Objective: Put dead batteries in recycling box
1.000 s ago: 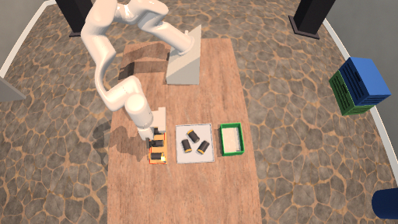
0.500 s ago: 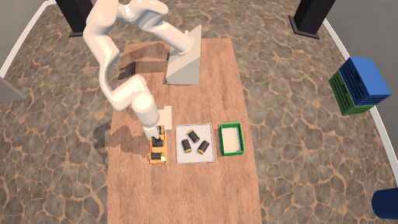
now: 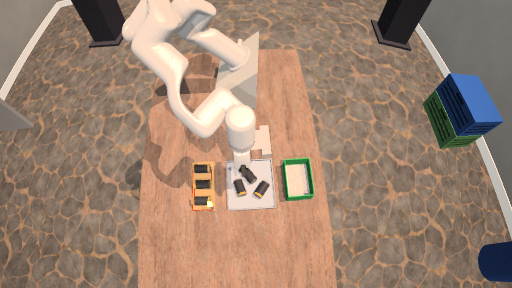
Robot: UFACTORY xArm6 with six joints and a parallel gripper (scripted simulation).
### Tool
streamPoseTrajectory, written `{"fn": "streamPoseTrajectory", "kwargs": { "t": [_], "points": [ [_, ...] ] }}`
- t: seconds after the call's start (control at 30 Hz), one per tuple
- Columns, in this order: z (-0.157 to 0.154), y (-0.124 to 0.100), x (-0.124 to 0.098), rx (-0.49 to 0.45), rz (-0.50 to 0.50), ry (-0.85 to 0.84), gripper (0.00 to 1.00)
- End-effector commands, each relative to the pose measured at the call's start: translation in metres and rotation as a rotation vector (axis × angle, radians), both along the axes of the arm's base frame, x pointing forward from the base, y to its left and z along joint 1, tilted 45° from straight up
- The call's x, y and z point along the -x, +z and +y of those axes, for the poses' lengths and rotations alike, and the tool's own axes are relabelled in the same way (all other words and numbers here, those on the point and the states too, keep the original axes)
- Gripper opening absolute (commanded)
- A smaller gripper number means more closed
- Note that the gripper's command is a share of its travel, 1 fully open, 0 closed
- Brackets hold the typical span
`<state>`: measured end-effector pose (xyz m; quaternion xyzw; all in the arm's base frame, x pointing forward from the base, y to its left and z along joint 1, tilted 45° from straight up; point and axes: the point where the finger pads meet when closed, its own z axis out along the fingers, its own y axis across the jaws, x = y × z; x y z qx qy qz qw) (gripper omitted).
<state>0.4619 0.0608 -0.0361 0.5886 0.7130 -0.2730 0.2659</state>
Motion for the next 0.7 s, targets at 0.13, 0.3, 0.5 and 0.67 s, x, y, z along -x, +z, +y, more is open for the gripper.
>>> {"fn": "streamPoseTrajectory", "kwargs": {
  "t": [0.13,0.3,0.5,0.67],
  "points": [
    [0.0154,-0.0124,0.0015,-0.001,-0.007,-0.002,0.51],
    [0.0154,-0.0124,0.0015,-0.001,-0.016,-0.011,0.51],
    [0.0154,-0.0124,0.0015,-0.007,-0.079,-0.074,0.51],
    [0.0154,-0.0124,0.0015,-0.012,-0.137,-0.134,0.51]
  ]
}}
